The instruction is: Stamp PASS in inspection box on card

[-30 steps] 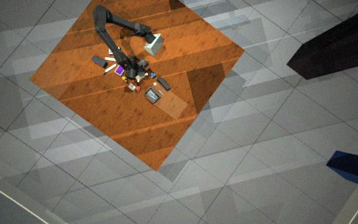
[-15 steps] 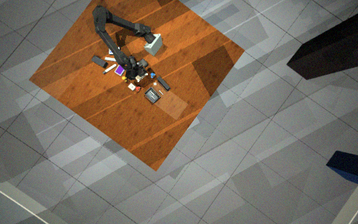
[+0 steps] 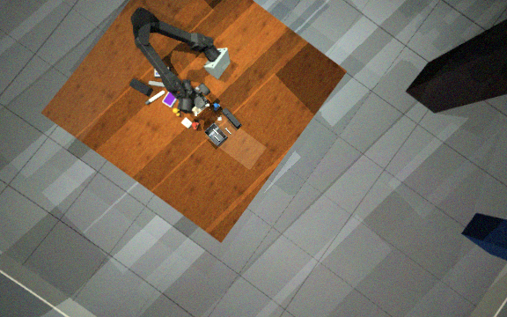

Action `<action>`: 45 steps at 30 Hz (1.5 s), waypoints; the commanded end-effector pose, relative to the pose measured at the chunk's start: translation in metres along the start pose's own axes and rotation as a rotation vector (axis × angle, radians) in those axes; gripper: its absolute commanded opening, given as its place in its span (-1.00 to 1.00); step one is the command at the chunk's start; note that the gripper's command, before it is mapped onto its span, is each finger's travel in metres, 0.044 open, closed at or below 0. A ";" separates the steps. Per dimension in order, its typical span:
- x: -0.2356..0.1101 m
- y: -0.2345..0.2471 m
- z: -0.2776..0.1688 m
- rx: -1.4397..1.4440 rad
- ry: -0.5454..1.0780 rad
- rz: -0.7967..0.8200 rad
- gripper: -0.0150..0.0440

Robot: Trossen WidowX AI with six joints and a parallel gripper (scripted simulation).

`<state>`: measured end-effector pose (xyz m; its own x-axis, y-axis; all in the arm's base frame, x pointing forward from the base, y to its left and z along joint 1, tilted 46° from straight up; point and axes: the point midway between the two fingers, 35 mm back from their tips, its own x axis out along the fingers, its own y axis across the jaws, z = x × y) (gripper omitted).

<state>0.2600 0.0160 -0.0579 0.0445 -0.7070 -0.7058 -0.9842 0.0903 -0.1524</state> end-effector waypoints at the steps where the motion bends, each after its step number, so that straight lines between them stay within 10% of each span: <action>1: 0.002 0.000 -0.001 -0.002 0.005 -0.003 -0.49; 45: -0.009 0.000 -0.001 -0.002 0.004 -0.002 -0.49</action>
<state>0.2588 0.0199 -0.0522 0.0444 -0.7124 -0.7004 -0.9853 0.0844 -0.1483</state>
